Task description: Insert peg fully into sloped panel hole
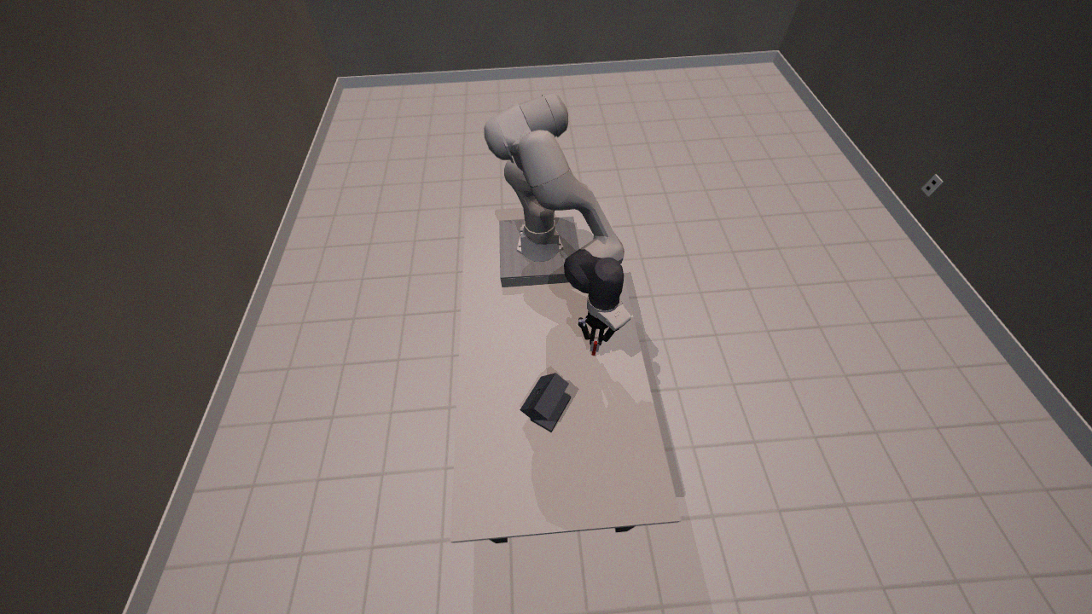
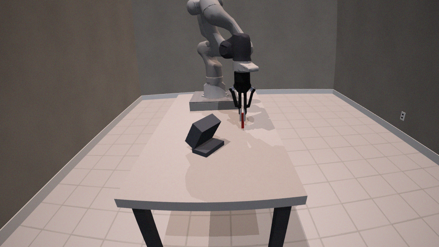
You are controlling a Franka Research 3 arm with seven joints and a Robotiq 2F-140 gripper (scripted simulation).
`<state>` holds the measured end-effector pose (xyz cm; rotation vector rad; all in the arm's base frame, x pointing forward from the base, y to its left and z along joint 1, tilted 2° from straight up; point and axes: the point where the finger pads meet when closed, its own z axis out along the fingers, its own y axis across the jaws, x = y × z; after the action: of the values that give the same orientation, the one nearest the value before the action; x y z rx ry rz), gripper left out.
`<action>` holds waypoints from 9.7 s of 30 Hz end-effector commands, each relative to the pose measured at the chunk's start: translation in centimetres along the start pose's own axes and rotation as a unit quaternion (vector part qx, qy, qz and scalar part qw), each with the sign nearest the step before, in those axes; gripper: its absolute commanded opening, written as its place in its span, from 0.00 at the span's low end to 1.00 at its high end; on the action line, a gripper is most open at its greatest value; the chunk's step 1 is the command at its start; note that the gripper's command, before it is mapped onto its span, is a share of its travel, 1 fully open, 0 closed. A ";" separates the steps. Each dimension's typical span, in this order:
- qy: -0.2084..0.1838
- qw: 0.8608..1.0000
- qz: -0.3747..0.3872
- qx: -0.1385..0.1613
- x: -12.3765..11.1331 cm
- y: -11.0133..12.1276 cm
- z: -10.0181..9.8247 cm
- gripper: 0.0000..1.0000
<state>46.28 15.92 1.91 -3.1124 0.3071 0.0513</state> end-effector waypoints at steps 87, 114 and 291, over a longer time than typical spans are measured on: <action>-0.227 0.748 0.578 0.236 7.7 16.7 -5.3 0.00; -0.271 0.555 0.698 0.362 12.4 25.3 -7.8 0.00; -0.277 0.479 0.725 0.411 15.1 27.6 -7.5 0.84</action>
<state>56.36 -14.35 8.23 -0.9926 1.9369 0.5986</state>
